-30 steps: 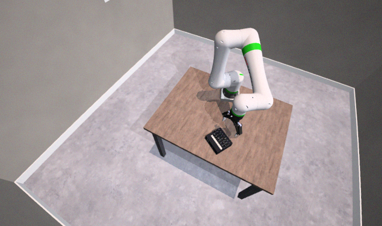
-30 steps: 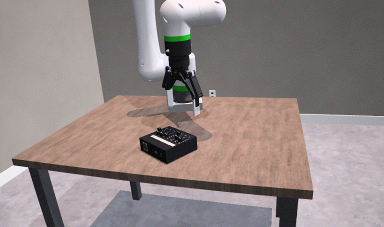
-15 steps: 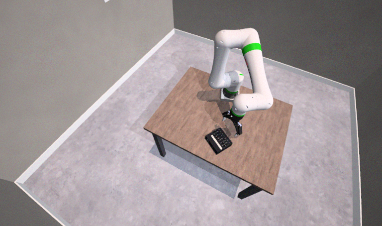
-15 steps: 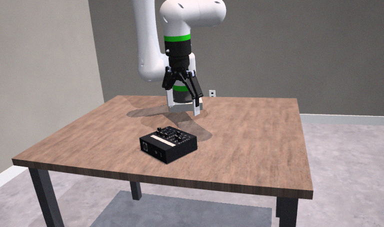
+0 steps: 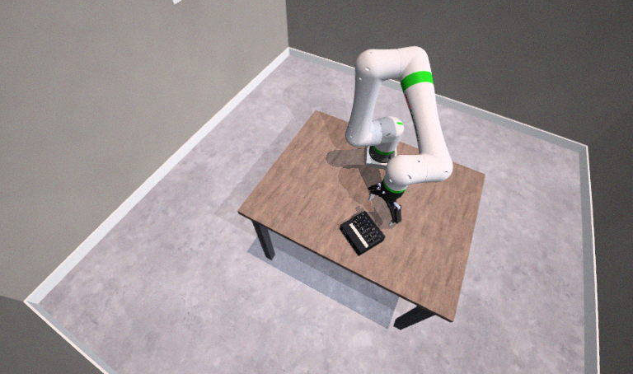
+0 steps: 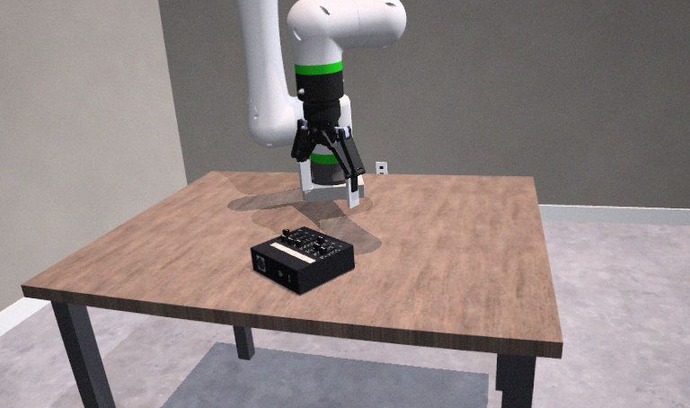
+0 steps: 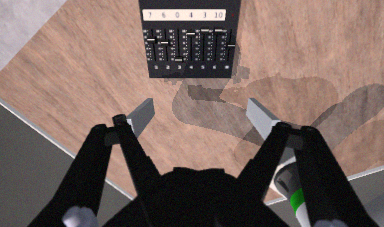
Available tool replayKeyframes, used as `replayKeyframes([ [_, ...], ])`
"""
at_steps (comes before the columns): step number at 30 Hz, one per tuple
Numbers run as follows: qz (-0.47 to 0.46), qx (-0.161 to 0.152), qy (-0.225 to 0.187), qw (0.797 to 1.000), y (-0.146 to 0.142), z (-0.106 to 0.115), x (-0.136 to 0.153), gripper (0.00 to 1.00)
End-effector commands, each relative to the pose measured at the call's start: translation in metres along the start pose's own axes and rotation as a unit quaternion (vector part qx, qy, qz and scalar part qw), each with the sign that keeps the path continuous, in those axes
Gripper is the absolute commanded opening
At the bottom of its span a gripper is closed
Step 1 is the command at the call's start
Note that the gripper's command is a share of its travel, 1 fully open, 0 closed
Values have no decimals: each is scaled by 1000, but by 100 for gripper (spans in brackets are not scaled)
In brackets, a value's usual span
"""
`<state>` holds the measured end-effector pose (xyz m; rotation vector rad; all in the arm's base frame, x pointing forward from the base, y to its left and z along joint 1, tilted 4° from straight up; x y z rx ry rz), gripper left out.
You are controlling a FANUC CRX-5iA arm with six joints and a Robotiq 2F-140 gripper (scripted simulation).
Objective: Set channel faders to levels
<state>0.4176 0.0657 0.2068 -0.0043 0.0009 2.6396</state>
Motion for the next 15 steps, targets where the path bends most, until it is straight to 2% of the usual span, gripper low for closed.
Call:
replayKeyframes([
  [1, 0, 0, 0, 1000, 0, 0, 0, 100],
  [11, 4, 0, 0, 1000, 0, 0, 0, 100],
  [15, 42, -1, 1, 999, 0, 3, -4, 100],
])
Point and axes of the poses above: the point where the finger pads meet when closed, its own z axis back along the fingers, its own y axis across the jaws, x = y × z, the point moved 8 cm from there along z, back along the fingers, and after that the axes turned 9 degrees about z, right-handed, at the moved point
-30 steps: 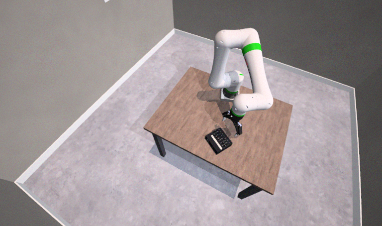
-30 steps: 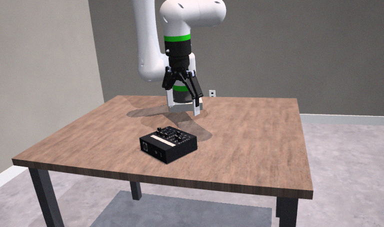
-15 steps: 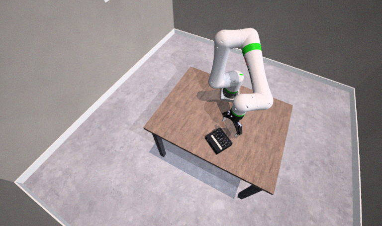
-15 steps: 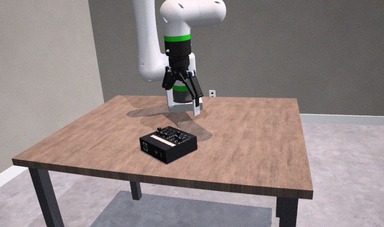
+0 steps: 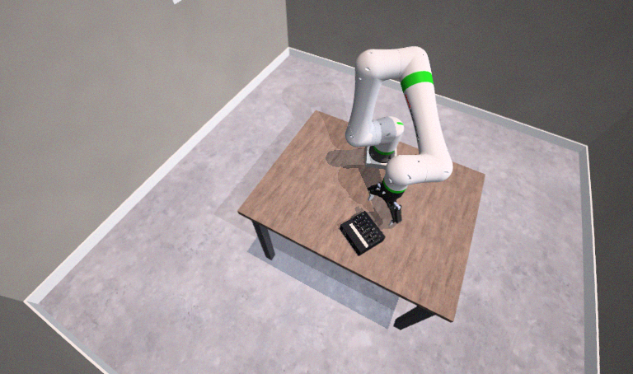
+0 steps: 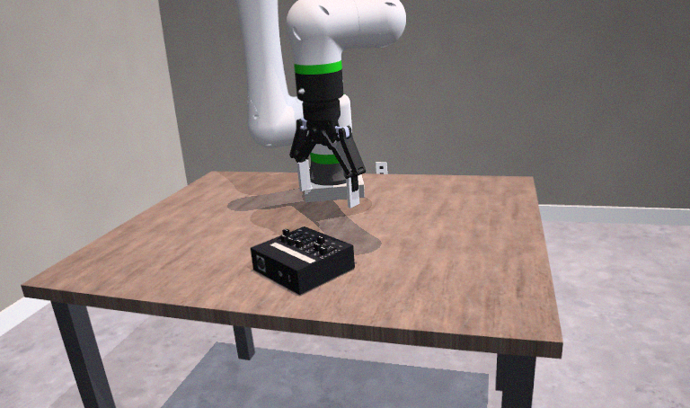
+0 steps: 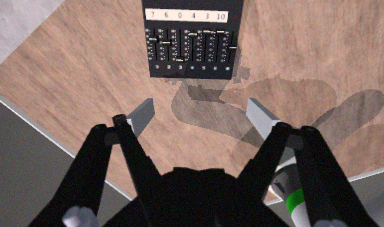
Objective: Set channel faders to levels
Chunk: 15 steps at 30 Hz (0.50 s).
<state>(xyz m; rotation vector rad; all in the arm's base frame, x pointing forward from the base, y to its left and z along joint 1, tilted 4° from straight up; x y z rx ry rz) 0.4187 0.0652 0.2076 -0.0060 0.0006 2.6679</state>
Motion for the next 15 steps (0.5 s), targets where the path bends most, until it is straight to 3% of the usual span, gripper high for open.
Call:
replayKeyframes([
  [1, 46, -2, 1, 999, 0, 3, -4, 100],
  [6, 123, -3, 3, 992, 0, 7, -10, 100],
  [9, 228, -5, 7, 974, 0, 13, -19, 100],
  [15, 352, -1, 18, 936, 2, 28, -42, 100],
])
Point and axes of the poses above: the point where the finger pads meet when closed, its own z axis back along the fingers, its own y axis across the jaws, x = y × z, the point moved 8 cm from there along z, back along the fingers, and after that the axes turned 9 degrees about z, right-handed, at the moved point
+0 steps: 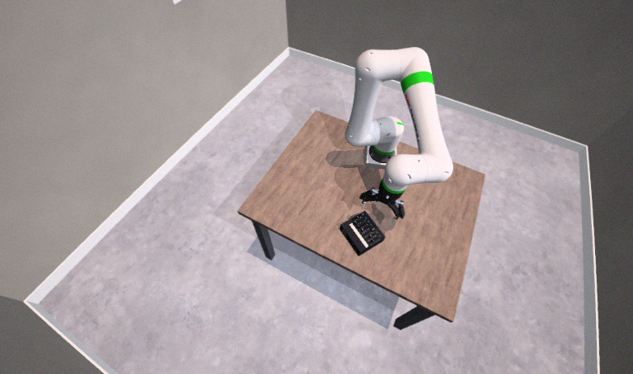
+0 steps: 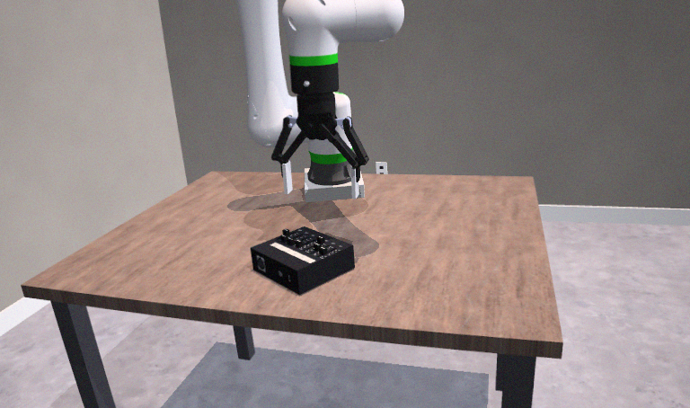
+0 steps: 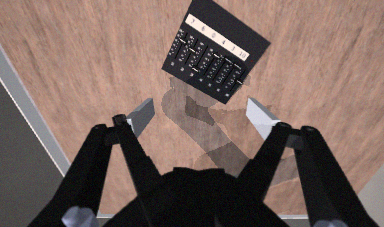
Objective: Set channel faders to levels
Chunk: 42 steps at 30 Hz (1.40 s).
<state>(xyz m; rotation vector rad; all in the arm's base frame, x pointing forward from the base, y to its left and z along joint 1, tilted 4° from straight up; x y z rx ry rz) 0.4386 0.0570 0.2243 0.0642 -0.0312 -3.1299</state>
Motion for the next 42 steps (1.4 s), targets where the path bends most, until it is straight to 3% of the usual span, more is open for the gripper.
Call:
replayKeyframes([
  [1, 139, -7, 3, 990, 15, 13, -20, 100],
  [6, 204, -1, 9, 979, 22, 21, -30, 100],
  [7, 266, 2, 14, 964, 24, 23, -32, 100],
  [15, 425, 16, 24, 905, 37, 35, -48, 100],
  [21, 540, 20, 26, 841, 40, 38, -50, 100],
  [23, 540, 20, 26, 841, 40, 38, -50, 100],
  [24, 594, 19, 26, 804, 41, 38, -50, 100],
  [31, 704, 2, 26, 710, 43, 38, -52, 100],
  [35, 712, 0, 26, 702, 44, 37, -52, 100],
  [38, 745, 2, 26, 666, 45, 31, -55, 100],
  [40, 745, 2, 26, 666, 45, 31, -55, 100],
  [42, 789, 3, 26, 614, 47, 23, -58, 100],
])
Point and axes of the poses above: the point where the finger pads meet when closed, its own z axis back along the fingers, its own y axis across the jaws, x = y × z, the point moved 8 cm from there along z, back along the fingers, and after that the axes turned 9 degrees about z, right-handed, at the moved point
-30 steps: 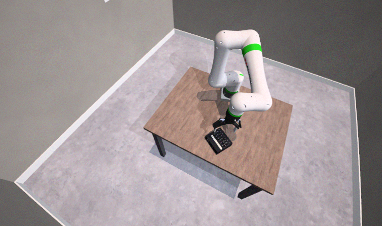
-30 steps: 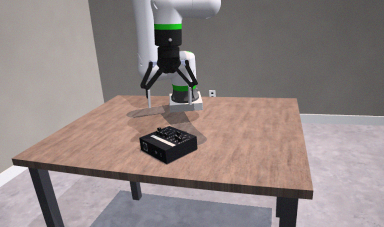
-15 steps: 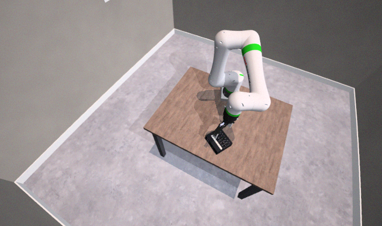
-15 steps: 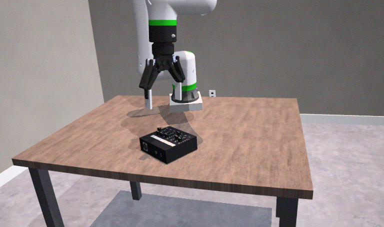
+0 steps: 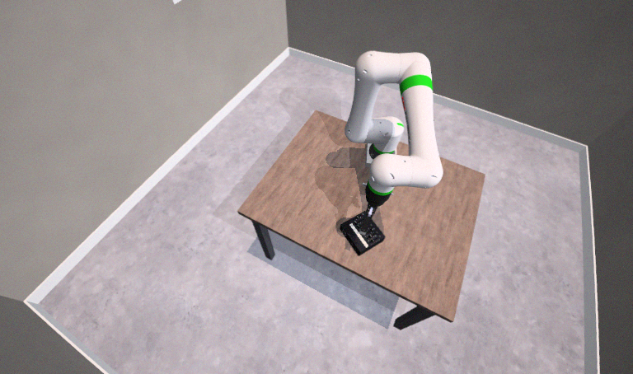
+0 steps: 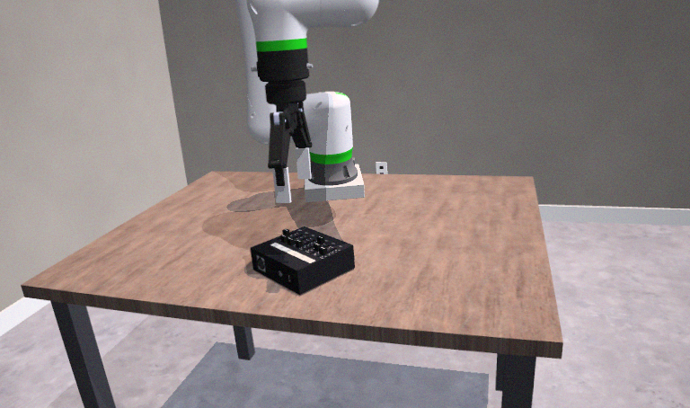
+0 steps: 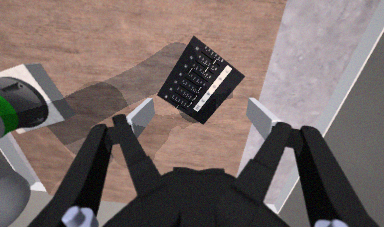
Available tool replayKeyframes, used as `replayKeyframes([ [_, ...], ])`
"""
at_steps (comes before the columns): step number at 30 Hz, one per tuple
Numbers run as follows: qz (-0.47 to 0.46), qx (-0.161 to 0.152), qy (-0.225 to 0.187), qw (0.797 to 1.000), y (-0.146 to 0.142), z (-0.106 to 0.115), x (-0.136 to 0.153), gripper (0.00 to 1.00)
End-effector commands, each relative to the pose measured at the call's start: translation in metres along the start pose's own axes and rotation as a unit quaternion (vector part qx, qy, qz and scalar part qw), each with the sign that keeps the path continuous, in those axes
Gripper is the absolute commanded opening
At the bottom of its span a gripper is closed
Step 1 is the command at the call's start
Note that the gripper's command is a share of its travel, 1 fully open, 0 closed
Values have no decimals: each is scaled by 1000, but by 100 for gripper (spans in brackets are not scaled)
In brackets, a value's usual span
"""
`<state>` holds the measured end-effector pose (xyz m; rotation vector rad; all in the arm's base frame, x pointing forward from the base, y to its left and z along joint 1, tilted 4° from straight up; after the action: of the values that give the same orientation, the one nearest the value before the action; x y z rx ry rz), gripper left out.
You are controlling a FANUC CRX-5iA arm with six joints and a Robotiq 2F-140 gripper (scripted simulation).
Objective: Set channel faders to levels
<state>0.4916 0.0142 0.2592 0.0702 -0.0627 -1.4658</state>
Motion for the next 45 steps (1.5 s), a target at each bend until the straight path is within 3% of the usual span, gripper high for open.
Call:
replayKeyframes([
  [1, 120, -3, 5, 993, 6, -14, 6, 100],
  [8, 279, -3, 0, 960, 16, -51, 18, 100],
  [13, 385, -4, -1, 923, 17, -57, 20, 100],
  [15, 385, -4, -1, 923, 17, -57, 20, 100],
  [16, 445, -2, 4, 896, 18, -57, 21, 0],
  [45, 453, -2, 5, 892, 18, -57, 21, 0],
])
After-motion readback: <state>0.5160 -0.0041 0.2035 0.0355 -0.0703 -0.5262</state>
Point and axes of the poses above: the point where the finger pads meet when closed, its own z axis back along the fingers, its own y axis across the jaws, x = y × z, the point moved 8 cm from there along z, back along the fingers, and after that the axes turned 9 degrees about z, right-handed, at the moved point
